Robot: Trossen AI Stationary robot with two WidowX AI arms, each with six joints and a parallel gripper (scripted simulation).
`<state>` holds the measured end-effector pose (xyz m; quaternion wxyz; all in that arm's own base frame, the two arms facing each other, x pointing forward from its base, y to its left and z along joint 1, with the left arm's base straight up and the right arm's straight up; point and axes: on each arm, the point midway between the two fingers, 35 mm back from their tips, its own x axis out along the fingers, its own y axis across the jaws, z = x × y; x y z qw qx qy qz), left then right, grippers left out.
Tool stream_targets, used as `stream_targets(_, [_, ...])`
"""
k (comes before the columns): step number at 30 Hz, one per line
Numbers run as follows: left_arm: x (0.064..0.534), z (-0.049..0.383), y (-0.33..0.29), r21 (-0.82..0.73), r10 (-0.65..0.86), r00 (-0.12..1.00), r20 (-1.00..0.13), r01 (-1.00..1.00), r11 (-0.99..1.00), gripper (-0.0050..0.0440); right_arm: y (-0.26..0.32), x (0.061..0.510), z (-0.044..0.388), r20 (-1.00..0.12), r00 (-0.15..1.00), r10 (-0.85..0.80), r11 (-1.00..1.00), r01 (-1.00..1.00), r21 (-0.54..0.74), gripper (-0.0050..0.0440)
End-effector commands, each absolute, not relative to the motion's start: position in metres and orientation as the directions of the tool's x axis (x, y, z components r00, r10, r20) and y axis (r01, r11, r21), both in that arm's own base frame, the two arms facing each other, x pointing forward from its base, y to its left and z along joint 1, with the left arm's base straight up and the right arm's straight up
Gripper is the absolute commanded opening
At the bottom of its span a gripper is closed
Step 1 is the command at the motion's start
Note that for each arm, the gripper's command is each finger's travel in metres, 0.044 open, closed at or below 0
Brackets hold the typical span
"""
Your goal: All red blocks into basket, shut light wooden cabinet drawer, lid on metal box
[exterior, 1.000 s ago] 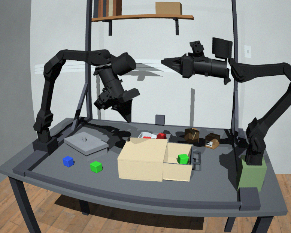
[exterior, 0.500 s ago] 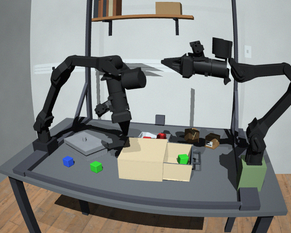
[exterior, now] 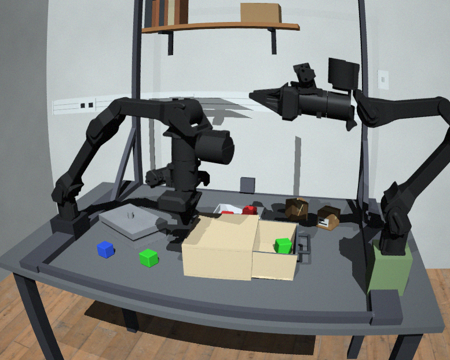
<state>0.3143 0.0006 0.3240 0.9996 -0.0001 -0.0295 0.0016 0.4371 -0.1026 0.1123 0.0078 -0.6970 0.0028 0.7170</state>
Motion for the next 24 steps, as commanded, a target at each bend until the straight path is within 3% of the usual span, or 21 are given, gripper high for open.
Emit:
stream_targets(1, [0.312,0.337,-0.001,0.003,-0.004,0.996,0.093,0.004,1.000,0.0226,-0.101,0.443,0.128,-1.000,0.014,-0.002,-1.000,0.001,0.002,-0.0050])
stream_targets(8, [0.312,0.337,-0.001,0.003,-0.004,0.996,0.093,0.004,1.000,0.0226,-0.100,0.444,0.142,-0.998,0.056,-0.014,-1.000,0.001,0.014,-0.0050])
stream_targets(24, [0.312,0.337,-0.001,0.003,-0.004,0.996,0.093,0.004,1.000,0.0226,-0.103,0.441,0.114,-0.999,0.041,-0.012,-1.000,-0.014,0.012,-0.0050])
